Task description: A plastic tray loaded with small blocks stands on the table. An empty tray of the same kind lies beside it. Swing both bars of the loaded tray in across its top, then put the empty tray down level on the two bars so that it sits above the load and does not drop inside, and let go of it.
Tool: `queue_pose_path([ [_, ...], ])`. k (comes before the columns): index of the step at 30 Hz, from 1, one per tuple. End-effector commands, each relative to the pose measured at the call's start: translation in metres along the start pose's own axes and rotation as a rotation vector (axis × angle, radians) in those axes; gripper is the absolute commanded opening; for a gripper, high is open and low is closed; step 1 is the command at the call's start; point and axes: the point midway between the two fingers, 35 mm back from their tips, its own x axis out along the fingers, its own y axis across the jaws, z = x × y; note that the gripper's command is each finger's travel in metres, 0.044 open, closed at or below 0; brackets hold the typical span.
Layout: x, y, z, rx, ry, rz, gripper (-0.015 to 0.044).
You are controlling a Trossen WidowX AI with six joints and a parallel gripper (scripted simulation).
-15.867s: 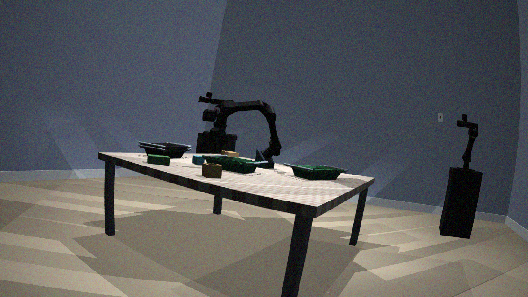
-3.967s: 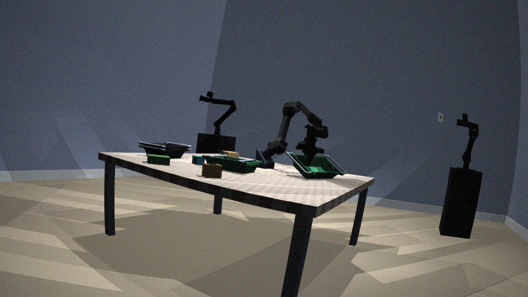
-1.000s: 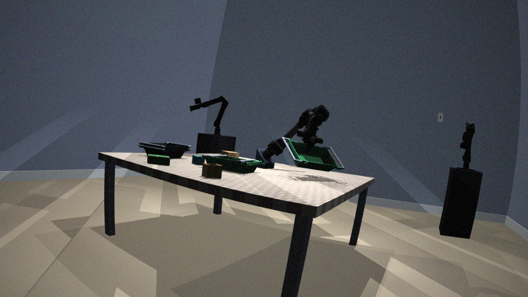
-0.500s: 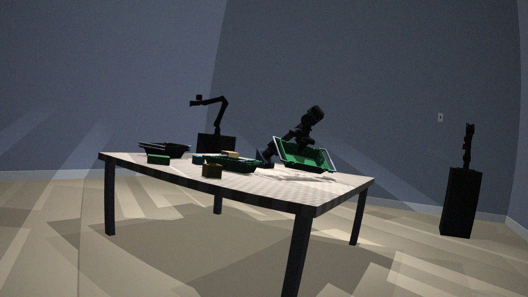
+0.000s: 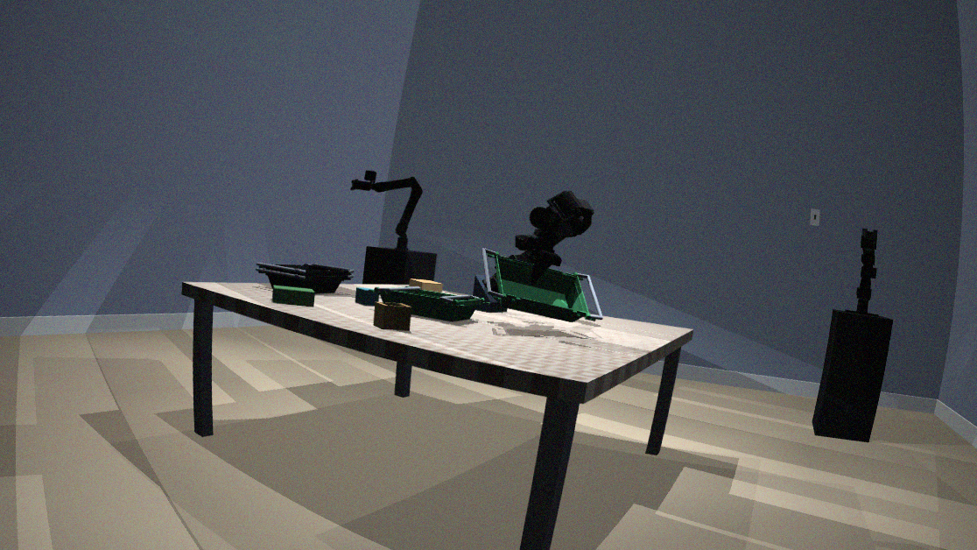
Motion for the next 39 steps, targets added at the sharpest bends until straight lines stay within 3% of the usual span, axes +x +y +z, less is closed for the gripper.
queue_pose_path([
  [1,-0.006,0.003,0.022,0.031,-0.015,0.021,0.0],
  [39,-0.009,-0.058,0.193,0.293,0.044,0.074,0.0],
])
